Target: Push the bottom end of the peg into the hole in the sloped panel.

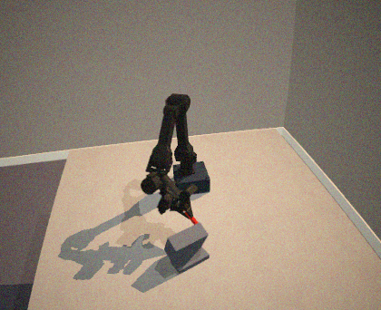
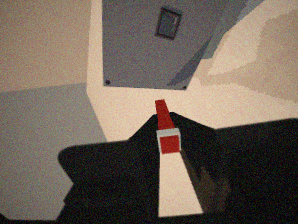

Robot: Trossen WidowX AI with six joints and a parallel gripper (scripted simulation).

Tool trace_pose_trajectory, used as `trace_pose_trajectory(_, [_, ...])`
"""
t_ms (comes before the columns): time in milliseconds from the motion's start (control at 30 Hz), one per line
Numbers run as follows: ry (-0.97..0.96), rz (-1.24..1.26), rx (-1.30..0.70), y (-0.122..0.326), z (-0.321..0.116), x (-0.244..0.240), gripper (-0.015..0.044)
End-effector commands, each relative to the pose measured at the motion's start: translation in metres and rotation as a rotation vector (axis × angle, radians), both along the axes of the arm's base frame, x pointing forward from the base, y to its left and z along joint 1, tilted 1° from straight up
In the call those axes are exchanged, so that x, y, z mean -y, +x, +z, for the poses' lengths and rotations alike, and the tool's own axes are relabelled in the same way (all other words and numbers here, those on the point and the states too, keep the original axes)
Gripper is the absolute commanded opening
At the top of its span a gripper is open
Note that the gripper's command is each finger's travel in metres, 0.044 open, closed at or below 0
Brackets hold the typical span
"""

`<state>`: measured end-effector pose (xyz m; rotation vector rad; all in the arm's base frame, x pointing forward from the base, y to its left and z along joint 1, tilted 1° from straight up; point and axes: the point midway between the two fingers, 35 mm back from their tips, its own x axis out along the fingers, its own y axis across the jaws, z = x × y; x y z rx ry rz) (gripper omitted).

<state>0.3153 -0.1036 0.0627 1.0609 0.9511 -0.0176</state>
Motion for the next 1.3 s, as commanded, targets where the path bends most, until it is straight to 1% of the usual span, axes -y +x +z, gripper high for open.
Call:
trace_pose_trajectory(0, [0.022, -0.025, 0.009, -0.003, 0.000, 0.003, 0.0000])
trace_pose_trajectory(1267, [0.145, -0.210, 0.116, -0.026, 0.006, 0.042, 0.0000])
